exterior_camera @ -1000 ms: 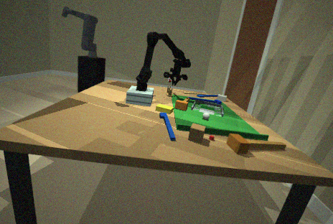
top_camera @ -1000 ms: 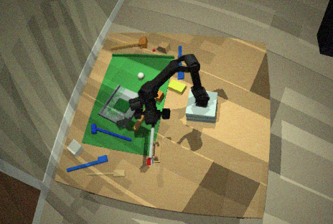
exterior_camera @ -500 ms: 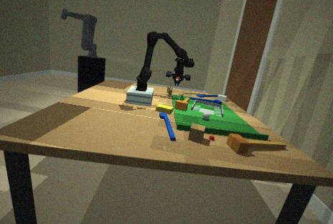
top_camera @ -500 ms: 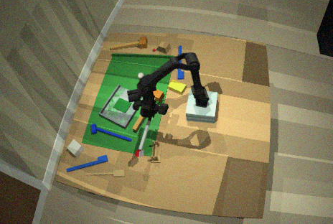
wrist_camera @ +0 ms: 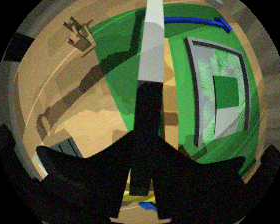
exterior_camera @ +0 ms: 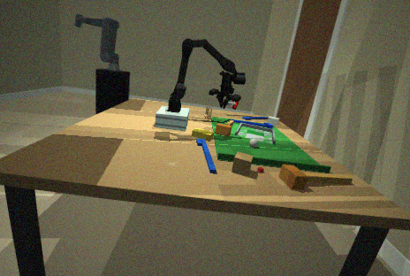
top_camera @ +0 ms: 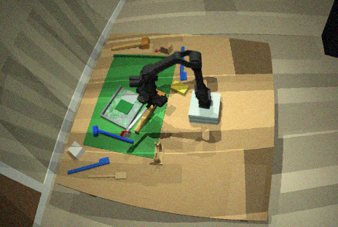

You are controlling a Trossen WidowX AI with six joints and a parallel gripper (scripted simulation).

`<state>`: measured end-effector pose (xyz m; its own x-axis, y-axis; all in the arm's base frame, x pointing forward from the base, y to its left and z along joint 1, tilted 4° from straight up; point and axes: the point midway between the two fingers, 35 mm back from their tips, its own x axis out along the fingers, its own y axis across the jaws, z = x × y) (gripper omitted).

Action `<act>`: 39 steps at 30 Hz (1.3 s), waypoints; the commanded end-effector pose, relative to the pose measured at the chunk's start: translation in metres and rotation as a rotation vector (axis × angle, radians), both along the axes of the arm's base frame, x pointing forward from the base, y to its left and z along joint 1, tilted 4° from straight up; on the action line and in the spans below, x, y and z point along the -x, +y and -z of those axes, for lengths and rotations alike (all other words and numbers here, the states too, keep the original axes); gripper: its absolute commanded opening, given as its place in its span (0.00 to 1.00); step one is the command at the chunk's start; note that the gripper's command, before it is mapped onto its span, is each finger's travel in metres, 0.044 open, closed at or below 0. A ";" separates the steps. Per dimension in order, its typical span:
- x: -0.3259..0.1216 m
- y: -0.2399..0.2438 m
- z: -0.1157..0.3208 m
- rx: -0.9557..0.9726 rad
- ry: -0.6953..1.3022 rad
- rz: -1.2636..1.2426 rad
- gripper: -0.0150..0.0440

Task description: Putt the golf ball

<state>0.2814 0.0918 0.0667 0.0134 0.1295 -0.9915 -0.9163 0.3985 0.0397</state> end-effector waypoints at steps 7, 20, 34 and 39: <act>-0.012 -0.059 -0.010 0.036 -0.002 0.314 0.25; -0.008 -0.133 -0.018 0.081 0.015 0.694 0.25; 0.018 -0.208 -0.028 0.129 0.037 1.103 0.25; 0.032 -0.232 -0.031 0.146 0.045 1.249 0.25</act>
<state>0.2582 -0.1221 0.0909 0.0102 -0.0351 -0.9993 -0.0201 0.9992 -0.0353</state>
